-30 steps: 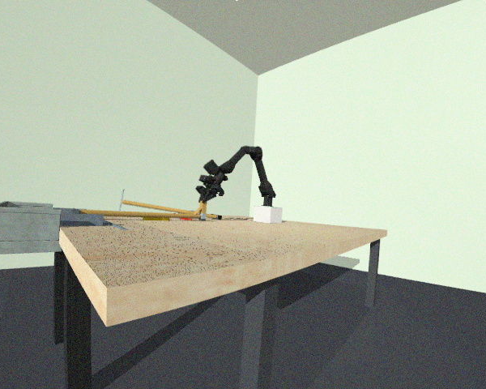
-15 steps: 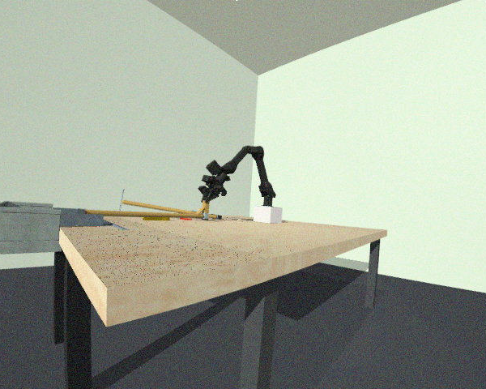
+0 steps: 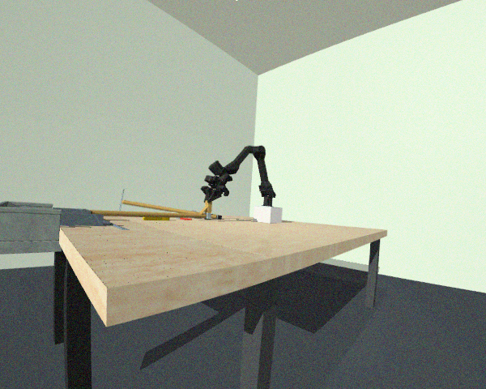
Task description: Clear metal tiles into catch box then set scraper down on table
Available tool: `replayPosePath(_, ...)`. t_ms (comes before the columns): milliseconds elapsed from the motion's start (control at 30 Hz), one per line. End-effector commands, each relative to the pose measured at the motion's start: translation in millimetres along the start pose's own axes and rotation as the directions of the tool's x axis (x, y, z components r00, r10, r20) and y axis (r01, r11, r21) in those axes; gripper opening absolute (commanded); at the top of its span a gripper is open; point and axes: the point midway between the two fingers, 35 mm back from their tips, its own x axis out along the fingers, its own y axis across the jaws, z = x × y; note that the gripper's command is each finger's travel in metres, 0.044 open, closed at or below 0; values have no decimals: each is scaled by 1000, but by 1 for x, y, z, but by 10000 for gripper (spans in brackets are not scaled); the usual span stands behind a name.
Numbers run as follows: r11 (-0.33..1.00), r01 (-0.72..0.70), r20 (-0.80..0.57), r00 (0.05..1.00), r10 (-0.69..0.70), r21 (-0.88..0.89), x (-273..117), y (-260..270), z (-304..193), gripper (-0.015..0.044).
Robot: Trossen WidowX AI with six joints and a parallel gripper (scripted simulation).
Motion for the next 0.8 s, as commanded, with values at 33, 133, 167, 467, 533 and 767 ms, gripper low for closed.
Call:
replayPosePath(33, 1000, 2, 12, 1000, -2, -2, -6, -1, -2, 0)
replayPosePath(133, 1000, 2, 12, 1000, -2, -2, -9, -1, -5, 0)
replayPosePath(167, 1000, 2, 12, 1000, -2, -2, -9, -1, -6, 0)
replayPosePath(467, 1000, 2, 12, 1000, -2, -1, -16, -1, -16, 0)
replayPosePath(533, 1000, 2, 12, 1000, -2, -1, -17, -1, -18, 0)
replayPosePath(767, 1000, 2, 13, 1000, -2, -1, -22, -1, -26, 0)
